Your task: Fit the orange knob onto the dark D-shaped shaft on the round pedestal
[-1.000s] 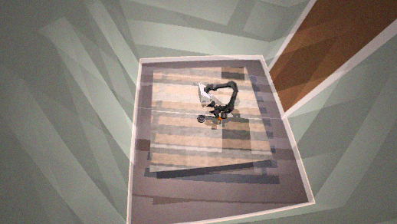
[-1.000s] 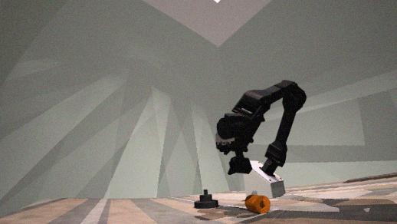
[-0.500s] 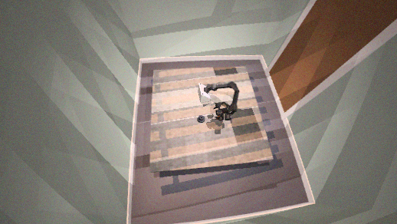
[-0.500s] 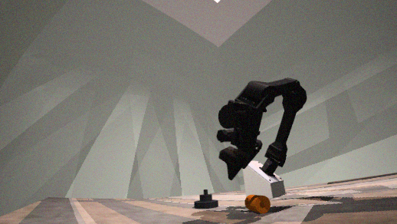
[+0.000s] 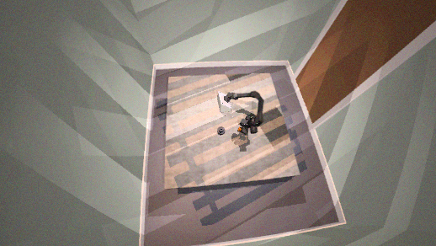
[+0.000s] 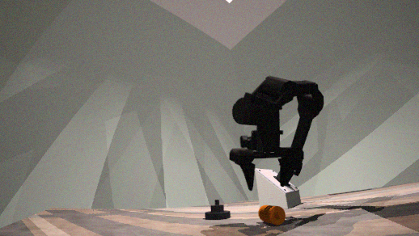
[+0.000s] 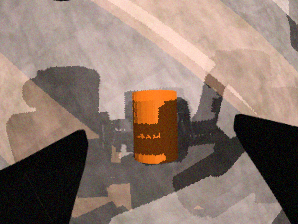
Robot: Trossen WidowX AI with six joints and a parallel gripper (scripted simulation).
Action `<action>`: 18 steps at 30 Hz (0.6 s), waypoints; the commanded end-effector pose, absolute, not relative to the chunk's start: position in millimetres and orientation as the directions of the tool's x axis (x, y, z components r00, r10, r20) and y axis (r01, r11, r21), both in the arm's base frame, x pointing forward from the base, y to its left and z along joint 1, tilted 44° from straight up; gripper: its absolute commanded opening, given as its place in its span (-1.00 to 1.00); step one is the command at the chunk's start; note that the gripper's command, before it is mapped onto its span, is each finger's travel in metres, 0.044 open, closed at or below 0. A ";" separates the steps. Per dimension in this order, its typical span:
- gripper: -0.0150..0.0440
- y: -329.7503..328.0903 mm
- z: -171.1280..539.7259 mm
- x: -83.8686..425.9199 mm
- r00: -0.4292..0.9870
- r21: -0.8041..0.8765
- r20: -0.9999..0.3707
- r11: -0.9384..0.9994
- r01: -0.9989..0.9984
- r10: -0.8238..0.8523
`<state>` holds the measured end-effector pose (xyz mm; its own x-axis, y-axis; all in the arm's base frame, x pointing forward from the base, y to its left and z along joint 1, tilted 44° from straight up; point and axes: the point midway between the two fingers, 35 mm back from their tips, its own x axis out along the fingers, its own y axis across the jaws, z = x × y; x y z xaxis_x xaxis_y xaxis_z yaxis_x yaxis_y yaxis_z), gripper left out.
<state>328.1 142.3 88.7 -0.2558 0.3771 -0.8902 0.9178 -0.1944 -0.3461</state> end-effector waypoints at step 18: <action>1.00 167.8 68.5 326.6 -0.260 -0.378 -0.876 -0.245 0.893 0.406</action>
